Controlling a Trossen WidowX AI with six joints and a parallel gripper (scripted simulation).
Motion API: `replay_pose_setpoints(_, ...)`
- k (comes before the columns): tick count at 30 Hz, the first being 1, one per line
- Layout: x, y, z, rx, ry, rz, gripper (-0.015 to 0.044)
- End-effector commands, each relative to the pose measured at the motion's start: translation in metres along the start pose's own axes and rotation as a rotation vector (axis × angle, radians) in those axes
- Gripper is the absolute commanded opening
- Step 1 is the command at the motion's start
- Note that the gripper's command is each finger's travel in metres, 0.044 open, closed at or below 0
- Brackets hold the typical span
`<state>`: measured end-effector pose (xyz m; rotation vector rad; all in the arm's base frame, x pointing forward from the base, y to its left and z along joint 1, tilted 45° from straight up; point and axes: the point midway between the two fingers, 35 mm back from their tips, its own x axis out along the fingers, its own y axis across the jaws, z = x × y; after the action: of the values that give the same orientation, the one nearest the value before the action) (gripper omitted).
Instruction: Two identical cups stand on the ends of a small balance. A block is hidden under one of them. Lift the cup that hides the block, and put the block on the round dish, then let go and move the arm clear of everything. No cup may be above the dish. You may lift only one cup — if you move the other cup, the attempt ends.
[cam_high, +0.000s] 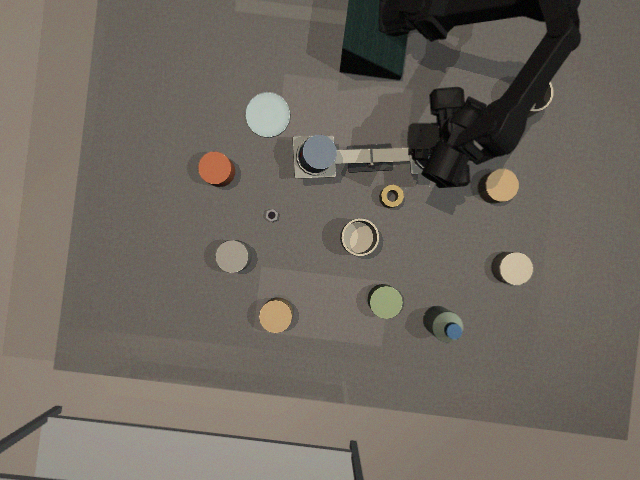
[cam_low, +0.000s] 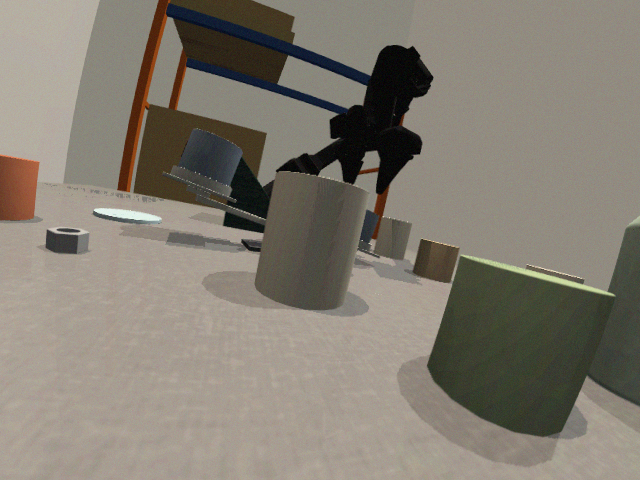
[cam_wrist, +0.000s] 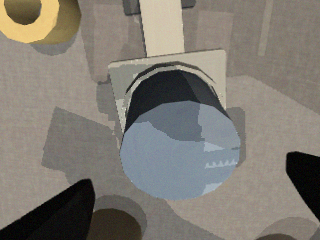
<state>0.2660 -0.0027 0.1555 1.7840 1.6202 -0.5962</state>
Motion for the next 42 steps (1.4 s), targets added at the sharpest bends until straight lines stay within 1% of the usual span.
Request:
replay_pose_setpoints(1, -0.001, 0.002, -0.001, 0.017, -0.01, 0.0, 0.044)
replay_pose_setpoints(5, 0.013, 0.002, -0.001, 0.016, -0.01, 0.0, 0.044)
replay_pose_setpoints(42, 0.068, 0.002, 0.0, 0.015, -0.009, 0.002, 0.044)
